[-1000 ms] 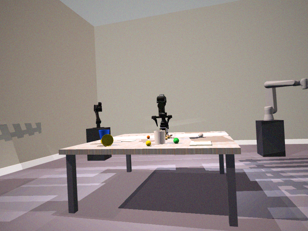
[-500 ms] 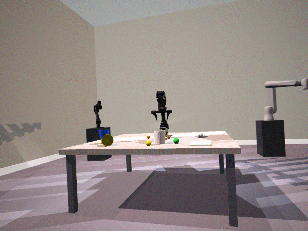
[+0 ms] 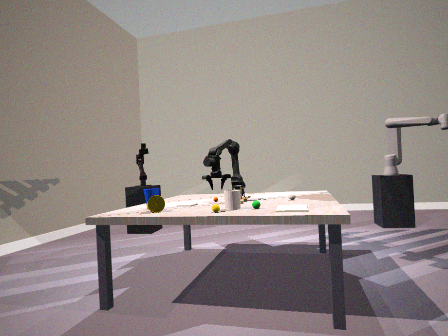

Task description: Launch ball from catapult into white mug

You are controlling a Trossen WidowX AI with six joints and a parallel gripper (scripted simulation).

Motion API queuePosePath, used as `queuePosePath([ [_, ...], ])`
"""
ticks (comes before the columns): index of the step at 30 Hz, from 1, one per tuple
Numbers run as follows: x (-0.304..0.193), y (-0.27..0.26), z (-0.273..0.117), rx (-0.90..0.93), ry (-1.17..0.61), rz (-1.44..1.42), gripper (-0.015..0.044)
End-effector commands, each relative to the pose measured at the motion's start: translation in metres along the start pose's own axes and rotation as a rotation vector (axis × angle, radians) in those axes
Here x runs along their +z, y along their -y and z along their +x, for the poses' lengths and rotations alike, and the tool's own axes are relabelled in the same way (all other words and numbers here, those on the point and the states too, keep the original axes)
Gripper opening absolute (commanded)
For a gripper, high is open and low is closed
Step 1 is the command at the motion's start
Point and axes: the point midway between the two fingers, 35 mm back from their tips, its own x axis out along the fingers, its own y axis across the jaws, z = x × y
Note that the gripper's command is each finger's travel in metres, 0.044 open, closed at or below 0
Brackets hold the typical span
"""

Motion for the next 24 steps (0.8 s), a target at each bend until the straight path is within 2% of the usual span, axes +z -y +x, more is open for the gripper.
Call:
queuePosePath([
  [1,-0.034,0.019,0.022,-0.004,-0.007,0.024,0.03],
  [24,-0.035,0.023,0.049,-0.004,-0.007,0.024,0.03],
])
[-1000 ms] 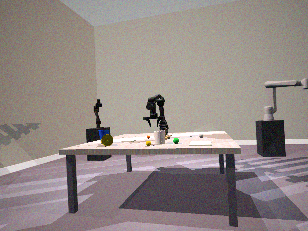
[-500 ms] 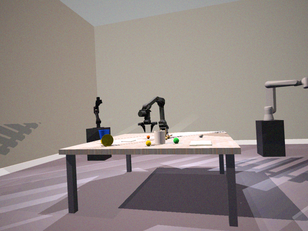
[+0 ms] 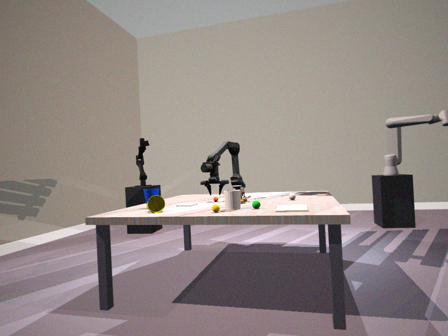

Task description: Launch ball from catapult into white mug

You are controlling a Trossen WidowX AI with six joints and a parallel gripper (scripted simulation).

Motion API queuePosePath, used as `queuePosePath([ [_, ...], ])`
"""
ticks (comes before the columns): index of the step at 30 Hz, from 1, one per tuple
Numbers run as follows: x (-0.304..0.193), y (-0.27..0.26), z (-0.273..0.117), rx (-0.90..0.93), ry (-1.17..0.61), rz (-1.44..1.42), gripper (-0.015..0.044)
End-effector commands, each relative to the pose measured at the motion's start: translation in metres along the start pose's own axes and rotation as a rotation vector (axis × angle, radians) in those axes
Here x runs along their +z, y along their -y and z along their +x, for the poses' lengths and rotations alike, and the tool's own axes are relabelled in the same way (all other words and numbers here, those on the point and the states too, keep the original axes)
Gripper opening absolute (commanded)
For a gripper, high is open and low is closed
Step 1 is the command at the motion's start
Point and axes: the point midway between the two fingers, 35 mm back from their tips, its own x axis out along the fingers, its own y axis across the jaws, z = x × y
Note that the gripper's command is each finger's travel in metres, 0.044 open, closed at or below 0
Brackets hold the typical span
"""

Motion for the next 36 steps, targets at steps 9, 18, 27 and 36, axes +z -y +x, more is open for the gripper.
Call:
queuePosePath([
  [9,-0.003,-0.001,0.025,0.005,-0.019,-0.004,0.03],
  [18,-0.004,-0.002,0.037,0.005,-0.02,-0.004,0.03],
  [27,-0.004,-0.002,0.037,0.005,-0.02,-0.004,0.0136],
  [36,-0.003,-0.001,0.034,0.005,-0.019,-0.004,0.0017],
])
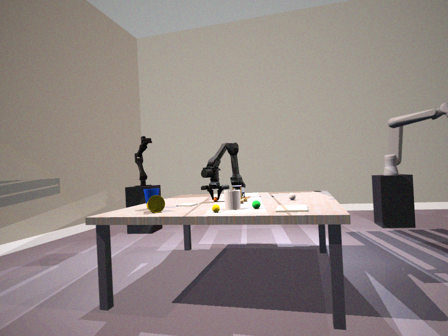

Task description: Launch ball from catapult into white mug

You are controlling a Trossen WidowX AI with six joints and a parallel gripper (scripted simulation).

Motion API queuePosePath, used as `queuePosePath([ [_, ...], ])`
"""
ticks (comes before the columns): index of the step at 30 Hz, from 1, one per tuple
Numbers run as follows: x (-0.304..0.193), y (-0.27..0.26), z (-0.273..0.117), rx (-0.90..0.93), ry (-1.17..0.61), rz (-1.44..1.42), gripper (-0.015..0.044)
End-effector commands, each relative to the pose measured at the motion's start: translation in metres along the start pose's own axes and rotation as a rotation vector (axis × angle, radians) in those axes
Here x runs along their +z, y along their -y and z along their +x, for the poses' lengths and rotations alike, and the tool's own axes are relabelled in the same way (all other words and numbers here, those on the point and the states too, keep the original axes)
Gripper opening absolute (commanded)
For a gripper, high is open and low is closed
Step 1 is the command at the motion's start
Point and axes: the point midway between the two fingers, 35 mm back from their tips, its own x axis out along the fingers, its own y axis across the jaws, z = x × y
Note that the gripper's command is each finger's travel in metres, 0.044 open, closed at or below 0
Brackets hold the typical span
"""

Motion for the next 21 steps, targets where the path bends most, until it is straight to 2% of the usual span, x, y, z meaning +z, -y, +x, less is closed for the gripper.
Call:
queuePosePath([
  [1,0.0,0.0,-0.005,0.001,-0.009,-0.003,0.0],
  [21,0.002,-0.002,-0.115,0.001,-0.008,-0.004,0.0],
])
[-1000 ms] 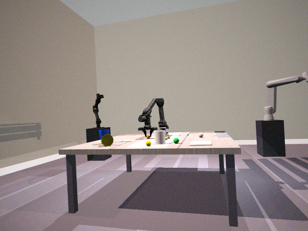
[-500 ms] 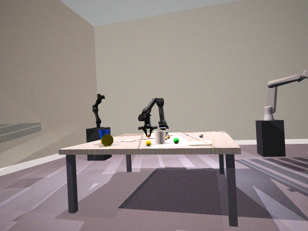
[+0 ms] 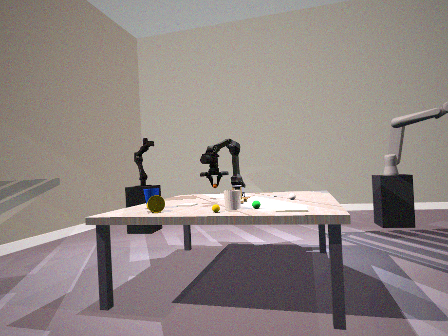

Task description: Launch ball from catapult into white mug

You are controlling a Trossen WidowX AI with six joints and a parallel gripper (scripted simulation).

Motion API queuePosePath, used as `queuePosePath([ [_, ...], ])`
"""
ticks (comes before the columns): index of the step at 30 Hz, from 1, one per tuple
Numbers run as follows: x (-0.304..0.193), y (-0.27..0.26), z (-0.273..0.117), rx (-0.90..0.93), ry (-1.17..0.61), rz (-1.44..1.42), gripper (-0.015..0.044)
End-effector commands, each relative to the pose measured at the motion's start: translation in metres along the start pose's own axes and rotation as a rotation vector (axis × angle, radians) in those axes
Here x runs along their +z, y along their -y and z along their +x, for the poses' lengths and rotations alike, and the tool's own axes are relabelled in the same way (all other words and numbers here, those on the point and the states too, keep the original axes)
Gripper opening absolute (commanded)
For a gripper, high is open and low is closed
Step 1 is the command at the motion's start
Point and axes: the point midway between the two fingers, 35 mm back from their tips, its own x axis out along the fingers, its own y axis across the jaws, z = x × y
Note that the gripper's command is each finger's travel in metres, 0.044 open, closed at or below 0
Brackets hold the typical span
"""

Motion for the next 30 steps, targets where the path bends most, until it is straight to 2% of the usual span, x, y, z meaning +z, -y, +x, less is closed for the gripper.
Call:
queuePosePath([
  [1,-0.004,-0.002,-0.027,-0.006,0.01,0.004,0.0],
  [8,-0.004,-0.006,-0.03,-0.003,0.004,0.0,0.0],
  [30,-0.003,-0.105,-0.002,0.024,-0.215,-0.109,0.0],
])
